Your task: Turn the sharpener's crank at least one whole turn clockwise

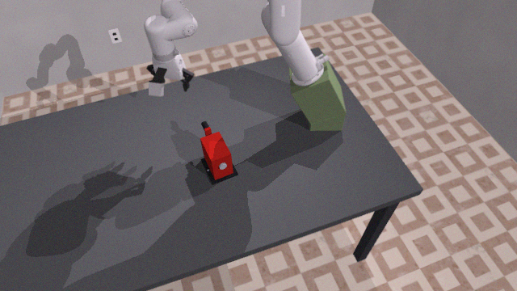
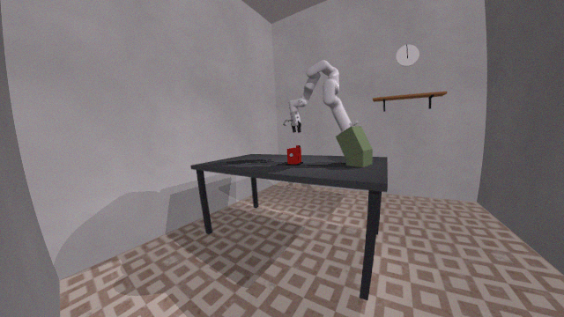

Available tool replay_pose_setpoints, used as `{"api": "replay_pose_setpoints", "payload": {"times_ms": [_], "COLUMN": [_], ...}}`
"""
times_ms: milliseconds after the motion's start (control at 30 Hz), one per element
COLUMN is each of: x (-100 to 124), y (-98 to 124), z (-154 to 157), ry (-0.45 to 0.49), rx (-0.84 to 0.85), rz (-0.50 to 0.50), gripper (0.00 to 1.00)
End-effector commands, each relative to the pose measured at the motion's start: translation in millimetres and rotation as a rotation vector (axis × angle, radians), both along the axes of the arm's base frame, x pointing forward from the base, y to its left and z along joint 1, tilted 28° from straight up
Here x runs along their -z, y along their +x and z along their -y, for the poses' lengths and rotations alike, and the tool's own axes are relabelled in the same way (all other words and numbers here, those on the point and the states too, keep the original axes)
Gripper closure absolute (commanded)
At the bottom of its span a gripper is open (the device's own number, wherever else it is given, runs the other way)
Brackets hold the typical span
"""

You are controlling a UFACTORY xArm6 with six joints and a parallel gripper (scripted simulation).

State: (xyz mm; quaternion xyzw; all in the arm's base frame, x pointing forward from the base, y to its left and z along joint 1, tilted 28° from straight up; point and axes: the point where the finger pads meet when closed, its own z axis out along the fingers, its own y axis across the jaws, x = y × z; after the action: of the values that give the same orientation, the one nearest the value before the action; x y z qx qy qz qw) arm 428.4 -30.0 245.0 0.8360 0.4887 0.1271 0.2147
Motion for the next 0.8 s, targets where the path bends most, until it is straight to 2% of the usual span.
{"api": "replay_pose_setpoints", "payload": {"times_ms": [0, 400, 467, 567, 767], "x": [20, 65, 65, 82, 83], "y": [-7, -33, -33, -46, -47], "z": [-21, -66, -66, -82, -83], "ry": [-0.047, -0.147, -0.147, -0.183, -0.186], "rx": [-0.160, -0.494, -0.494, -0.620, -0.630], "rz": [-0.020, -0.073, -0.073, -0.090, -0.091], "gripper": [0.00, 0.00, 0.00, 0.00, 0.00]}}
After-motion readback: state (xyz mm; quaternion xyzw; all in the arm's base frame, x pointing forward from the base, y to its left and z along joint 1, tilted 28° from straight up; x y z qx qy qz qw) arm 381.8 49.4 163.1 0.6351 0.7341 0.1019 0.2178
